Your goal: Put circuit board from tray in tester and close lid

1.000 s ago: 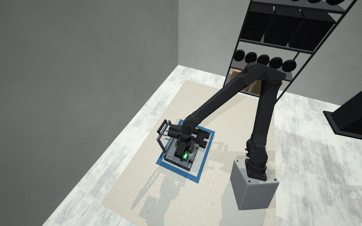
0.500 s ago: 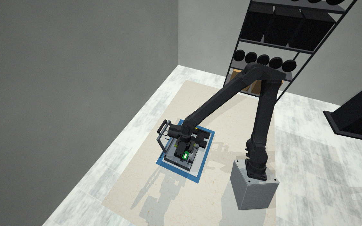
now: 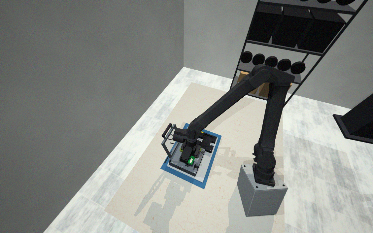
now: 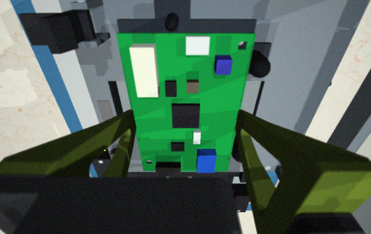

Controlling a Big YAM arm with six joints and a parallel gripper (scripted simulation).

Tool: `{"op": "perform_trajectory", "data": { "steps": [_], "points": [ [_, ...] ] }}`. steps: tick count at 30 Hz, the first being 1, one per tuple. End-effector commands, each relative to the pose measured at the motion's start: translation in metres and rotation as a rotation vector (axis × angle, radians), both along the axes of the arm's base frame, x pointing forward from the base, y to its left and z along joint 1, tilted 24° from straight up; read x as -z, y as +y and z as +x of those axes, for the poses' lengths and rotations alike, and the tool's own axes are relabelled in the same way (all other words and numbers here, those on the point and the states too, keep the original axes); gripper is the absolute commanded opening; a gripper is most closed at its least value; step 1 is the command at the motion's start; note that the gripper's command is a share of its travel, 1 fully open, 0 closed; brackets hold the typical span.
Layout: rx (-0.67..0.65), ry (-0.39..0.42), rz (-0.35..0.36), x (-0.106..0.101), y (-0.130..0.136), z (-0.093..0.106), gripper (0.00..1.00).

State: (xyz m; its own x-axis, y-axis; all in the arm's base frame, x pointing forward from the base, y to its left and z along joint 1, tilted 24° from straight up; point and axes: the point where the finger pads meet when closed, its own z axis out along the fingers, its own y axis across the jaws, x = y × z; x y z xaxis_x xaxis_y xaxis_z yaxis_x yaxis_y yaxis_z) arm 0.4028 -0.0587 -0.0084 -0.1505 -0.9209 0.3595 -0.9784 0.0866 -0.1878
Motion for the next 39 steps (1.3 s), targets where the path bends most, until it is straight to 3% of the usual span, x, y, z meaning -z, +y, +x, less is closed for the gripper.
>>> {"op": "perform_trajectory", "data": {
  "steps": [1, 39],
  "points": [
    [0.002, -0.013, 0.003, -0.0007, -0.0061, 0.0047, 0.72],
    [0.002, -0.010, 0.003, 0.0000, -0.0061, 0.0015, 0.72]
  ]
}}
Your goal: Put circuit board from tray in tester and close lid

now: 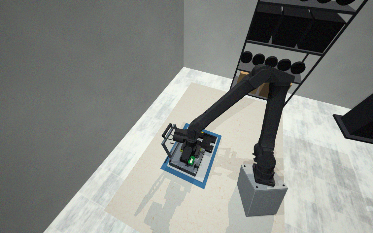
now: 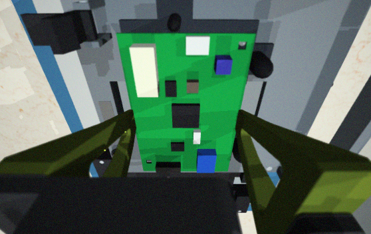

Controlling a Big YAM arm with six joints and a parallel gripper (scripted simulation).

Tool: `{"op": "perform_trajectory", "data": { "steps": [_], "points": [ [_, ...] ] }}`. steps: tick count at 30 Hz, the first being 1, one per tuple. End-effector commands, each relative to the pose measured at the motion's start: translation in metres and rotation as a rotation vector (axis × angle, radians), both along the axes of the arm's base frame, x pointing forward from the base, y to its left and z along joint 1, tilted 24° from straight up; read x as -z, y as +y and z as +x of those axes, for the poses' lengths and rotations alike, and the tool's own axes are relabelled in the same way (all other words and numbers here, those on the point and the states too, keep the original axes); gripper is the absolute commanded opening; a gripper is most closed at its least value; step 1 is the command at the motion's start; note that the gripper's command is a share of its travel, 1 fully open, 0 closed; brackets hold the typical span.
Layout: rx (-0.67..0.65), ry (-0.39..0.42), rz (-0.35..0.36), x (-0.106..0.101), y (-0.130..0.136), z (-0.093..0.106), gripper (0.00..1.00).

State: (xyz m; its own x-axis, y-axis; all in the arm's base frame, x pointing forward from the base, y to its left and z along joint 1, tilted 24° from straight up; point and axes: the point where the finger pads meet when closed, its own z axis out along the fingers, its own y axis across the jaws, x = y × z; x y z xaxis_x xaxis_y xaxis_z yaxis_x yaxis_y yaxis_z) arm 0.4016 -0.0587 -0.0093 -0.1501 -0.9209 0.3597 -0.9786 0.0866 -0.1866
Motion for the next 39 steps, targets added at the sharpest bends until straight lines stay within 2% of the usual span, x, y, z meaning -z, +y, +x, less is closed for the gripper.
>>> {"op": "perform_trajectory", "data": {
  "steps": [1, 39],
  "points": [
    [0.002, -0.013, 0.003, -0.0011, -0.0061, 0.0030, 0.72],
    [0.002, -0.026, 0.003, -0.0052, -0.0060, 0.0095, 0.72]
  ]
}}
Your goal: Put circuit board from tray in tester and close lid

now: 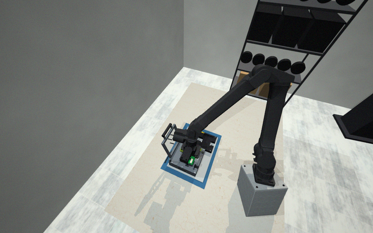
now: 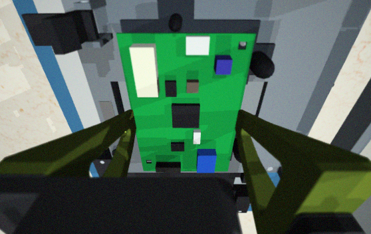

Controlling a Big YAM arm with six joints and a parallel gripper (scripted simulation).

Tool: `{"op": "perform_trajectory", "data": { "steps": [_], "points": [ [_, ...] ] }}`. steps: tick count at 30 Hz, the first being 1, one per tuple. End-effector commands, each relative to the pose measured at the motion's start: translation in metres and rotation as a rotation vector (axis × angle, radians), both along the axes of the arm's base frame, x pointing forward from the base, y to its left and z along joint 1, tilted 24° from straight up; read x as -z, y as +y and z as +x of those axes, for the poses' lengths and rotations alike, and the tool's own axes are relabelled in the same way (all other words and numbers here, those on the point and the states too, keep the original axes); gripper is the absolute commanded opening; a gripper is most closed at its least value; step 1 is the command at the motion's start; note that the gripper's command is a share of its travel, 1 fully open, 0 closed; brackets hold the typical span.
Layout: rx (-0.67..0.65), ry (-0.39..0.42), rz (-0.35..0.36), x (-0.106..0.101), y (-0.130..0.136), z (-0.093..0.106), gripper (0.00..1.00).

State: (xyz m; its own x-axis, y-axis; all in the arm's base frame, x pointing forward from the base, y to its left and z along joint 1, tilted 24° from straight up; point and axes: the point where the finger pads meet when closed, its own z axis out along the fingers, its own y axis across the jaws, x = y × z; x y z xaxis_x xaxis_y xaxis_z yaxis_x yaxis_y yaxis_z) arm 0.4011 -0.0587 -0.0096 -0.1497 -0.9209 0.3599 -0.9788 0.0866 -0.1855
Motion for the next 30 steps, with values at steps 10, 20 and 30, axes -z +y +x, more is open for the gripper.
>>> {"op": "perform_trajectory", "data": {
  "steps": [10, 20, 30],
  "points": [
    [0.002, -0.027, 0.003, -0.0055, -0.0060, 0.0101, 0.72],
    [0.002, -0.029, 0.003, -0.0064, -0.0060, 0.0112, 0.72],
    [0.002, -0.032, 0.003, -0.0089, -0.0059, 0.0141, 0.72]
  ]
}}
